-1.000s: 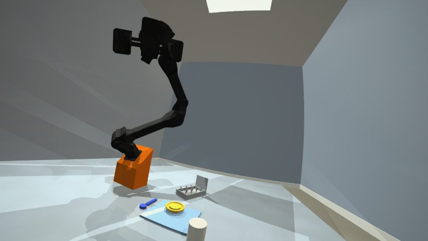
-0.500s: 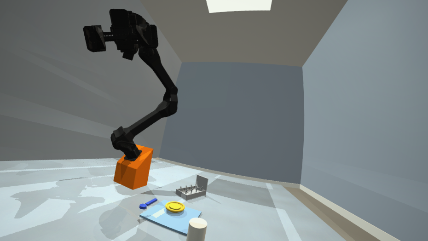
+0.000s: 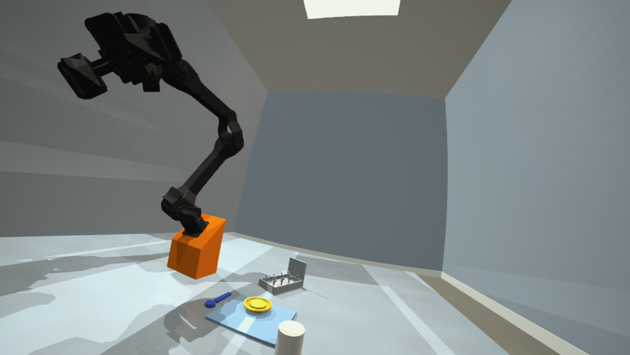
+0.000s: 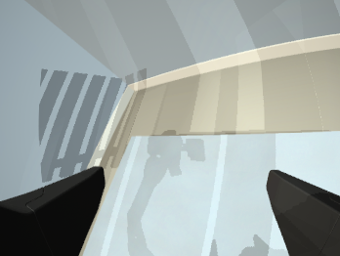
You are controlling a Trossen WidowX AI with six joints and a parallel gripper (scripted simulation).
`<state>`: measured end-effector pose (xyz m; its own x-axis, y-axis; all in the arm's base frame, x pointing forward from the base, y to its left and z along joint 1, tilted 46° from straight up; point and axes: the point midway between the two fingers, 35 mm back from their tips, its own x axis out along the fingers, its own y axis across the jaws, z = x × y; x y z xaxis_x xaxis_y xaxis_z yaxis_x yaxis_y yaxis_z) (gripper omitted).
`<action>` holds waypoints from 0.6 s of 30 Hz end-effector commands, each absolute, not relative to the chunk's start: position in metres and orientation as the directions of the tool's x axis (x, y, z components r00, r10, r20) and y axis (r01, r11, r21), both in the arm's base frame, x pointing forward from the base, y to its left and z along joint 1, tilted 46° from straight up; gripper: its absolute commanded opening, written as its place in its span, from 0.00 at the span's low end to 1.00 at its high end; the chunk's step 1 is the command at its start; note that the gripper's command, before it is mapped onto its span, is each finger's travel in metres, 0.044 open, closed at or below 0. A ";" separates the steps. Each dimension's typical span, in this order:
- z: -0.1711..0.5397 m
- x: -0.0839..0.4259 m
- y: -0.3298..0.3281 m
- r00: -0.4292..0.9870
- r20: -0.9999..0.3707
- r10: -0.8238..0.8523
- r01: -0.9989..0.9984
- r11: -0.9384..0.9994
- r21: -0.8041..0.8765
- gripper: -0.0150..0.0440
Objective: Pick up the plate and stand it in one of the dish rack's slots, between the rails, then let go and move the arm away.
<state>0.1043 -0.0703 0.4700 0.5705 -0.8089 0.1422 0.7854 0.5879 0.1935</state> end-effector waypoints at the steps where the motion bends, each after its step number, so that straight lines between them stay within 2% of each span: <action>1: 0.463 0.097 -0.090 0.584 0.104 -0.805 0.766 0.589 0.257 0.93; 4: 0.456 0.097 -0.104 0.628 0.062 -0.776 0.733 0.616 0.288 0.93; 18: 0.422 0.101 -0.171 0.659 -0.097 -0.746 0.719 0.588 0.370 0.93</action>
